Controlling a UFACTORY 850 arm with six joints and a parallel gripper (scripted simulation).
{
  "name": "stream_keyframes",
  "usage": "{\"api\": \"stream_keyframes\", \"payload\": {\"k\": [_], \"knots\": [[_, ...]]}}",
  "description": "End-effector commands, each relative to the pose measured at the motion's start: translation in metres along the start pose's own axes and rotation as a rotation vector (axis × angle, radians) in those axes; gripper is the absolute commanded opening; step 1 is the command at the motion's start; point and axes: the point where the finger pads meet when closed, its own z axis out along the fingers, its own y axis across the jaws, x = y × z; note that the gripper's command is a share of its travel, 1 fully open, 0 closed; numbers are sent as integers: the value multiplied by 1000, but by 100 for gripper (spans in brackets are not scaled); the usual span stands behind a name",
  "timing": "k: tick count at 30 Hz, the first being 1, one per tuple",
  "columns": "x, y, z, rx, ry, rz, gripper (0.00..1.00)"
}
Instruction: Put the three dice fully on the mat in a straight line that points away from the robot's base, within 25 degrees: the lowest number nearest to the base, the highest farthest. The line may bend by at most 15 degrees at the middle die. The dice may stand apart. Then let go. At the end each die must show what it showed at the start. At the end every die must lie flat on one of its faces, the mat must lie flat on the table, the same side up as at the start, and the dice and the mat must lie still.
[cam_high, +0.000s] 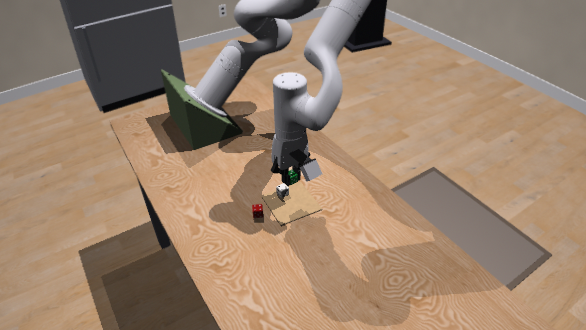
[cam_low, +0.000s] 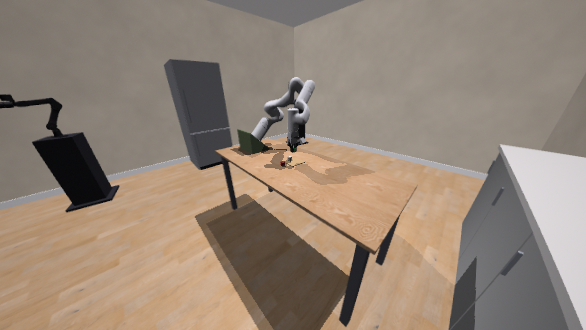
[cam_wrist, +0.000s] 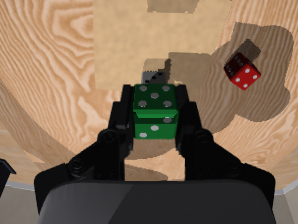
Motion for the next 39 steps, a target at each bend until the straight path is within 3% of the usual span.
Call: {"api": "stream_keyframes", "payload": {"k": [1,18,39], "knots": [[1,0,13,0,2,-1,27],[1,1,75,0,2,-1,27],[1,1,80,0,2,-1,27]]}}
